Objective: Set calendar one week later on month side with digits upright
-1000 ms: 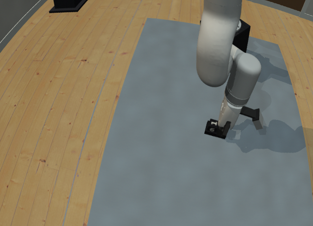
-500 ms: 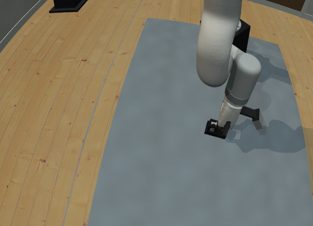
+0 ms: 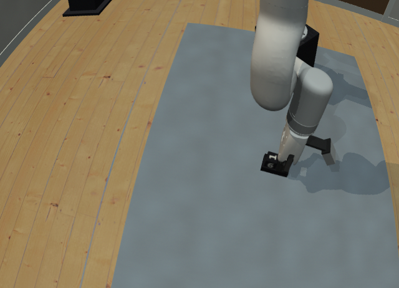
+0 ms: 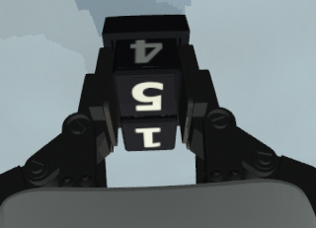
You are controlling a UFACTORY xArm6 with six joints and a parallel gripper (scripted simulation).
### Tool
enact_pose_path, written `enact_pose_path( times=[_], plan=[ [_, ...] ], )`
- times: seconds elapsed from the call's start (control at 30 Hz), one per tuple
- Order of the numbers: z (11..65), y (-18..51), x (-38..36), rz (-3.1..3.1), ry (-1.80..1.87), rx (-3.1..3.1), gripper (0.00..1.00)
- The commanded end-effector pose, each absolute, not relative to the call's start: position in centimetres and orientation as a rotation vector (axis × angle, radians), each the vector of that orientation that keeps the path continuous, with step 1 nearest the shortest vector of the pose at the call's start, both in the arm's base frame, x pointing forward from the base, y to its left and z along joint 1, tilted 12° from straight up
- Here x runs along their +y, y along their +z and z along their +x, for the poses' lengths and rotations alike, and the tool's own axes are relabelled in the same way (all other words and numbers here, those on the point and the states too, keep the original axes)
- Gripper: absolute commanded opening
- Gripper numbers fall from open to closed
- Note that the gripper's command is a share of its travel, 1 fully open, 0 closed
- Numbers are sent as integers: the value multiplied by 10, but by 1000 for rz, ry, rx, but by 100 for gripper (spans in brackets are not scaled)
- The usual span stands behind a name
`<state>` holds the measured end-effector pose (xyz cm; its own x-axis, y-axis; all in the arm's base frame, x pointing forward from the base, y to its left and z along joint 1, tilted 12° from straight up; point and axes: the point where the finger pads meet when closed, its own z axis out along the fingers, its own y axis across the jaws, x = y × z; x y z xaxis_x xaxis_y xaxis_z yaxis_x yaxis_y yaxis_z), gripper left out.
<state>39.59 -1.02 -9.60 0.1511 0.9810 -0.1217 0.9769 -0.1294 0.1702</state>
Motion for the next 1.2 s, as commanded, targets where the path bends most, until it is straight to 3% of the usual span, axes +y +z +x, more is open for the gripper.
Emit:
enact_pose_path(
  times=[0.0,1.17],
  plan=[
    [397,-95,-10,2214,32,1920,27],
    [396,-90,-9,2214,32,1920,27]
  ],
)
